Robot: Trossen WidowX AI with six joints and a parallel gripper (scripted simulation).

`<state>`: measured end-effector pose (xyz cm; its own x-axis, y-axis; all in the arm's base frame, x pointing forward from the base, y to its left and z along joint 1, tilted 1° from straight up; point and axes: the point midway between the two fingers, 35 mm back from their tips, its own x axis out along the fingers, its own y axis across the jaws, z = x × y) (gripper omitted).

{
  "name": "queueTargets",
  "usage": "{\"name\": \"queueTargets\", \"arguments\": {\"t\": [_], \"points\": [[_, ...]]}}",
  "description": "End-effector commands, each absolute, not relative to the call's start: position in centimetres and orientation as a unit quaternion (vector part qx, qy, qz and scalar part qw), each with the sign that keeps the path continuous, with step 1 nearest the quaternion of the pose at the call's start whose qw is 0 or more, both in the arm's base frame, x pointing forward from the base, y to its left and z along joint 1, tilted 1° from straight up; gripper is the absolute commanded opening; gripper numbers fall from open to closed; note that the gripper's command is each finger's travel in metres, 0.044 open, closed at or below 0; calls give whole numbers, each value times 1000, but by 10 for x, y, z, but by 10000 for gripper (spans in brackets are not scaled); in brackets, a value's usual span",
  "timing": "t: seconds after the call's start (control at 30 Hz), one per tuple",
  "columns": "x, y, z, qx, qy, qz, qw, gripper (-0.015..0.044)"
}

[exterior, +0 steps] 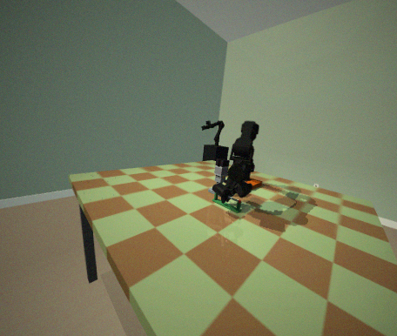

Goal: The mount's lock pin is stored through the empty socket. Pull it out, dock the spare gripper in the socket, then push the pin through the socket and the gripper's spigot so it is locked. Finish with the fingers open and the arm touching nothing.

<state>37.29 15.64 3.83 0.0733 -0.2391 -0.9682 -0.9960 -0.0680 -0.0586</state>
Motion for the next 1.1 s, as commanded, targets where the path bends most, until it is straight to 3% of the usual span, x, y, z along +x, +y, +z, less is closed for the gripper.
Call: {"name": "queueTargets", "arguments": {"t": [0.0,0.07,1.07], "points": [[373,155,37,-590,525,434,434,49],[373,155,37,-590,525,434,434,0],[371,155,89,-590,525,434,434,0]]}}
